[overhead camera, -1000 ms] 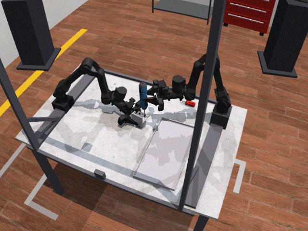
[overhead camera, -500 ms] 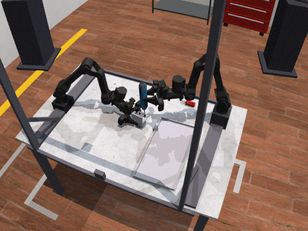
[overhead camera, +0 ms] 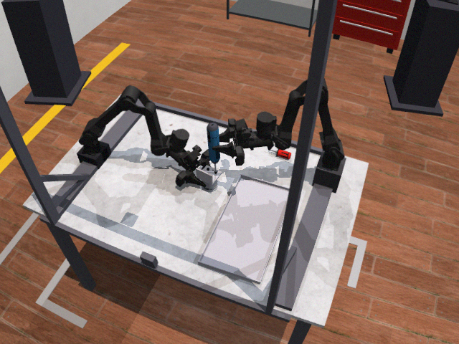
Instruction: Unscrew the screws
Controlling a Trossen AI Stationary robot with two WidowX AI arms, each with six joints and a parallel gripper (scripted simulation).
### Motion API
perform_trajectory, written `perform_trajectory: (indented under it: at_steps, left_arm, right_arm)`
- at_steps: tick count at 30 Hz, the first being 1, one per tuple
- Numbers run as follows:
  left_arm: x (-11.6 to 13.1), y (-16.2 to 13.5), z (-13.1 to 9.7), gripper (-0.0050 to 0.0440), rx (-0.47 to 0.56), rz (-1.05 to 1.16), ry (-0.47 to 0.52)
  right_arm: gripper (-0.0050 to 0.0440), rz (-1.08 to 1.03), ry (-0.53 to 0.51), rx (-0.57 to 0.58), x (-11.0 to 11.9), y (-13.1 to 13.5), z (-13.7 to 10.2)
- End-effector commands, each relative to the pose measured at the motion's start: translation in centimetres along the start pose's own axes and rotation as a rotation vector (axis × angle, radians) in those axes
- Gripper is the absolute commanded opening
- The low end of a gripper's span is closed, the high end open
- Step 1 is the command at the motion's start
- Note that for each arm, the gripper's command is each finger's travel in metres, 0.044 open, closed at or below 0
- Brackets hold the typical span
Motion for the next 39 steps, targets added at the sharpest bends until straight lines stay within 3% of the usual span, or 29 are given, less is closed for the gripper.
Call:
perform_trajectory:
  at_steps: [1, 20, 28, 31, 33, 36, 39]
  left_arm:
    - [-1.3, 0.3, 0.0, 0.0242, -0.006, 0.017, -0.028]
    - [-1.3, 0.3, 0.0, 0.0242, -0.006, 0.017, -0.028]
    - [-1.3, 0.3, 0.0, 0.0242, -0.006, 0.017, -0.028]
    - [-1.3, 0.3, 0.0, 0.0314, -0.006, 0.017, -0.028]
    - [-1.3, 0.3, 0.0, 0.0314, -0.006, 0.017, -0.028]
    - [-1.7, 0.4, -0.4, 0.0386, -0.007, 0.021, -0.036]
    - [-1.7, 0.4, -1.1, 0.04, -0.007, 0.025, -0.036]
  right_arm:
    - [0.016, 0.002, 0.032, 0.007, 1.0, -0.1, 0.1]
    - [0.016, -0.001, 0.002, 0.005, -2.0, 0.0, 0.2]
    - [0.016, 0.0, 0.004, 0.005, -2.0, 0.0, 0.1]
    - [0.016, 0.0, 0.008, 0.005, -1.9, 0.0, 0.1]
    - [0.016, 0.0, 0.008, 0.005, -1.9, 0.0, 0.1]
    - [0.016, 0.002, 0.018, 0.006, -1.5, 0.0, 0.1]
    - [0.016, 0.002, 0.018, 0.006, -1.5, 0.0, 0.1]
Point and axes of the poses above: on each arm, the point midway between the two fingers, 35 mm back from their tips, its own z axis out along the fingers, its own y axis across the jaws, x = y × z, the point moved 4 cm from there along -z, back along the fingers, and after that the axes turned 4 degrees about z, right-handed, at the moved point
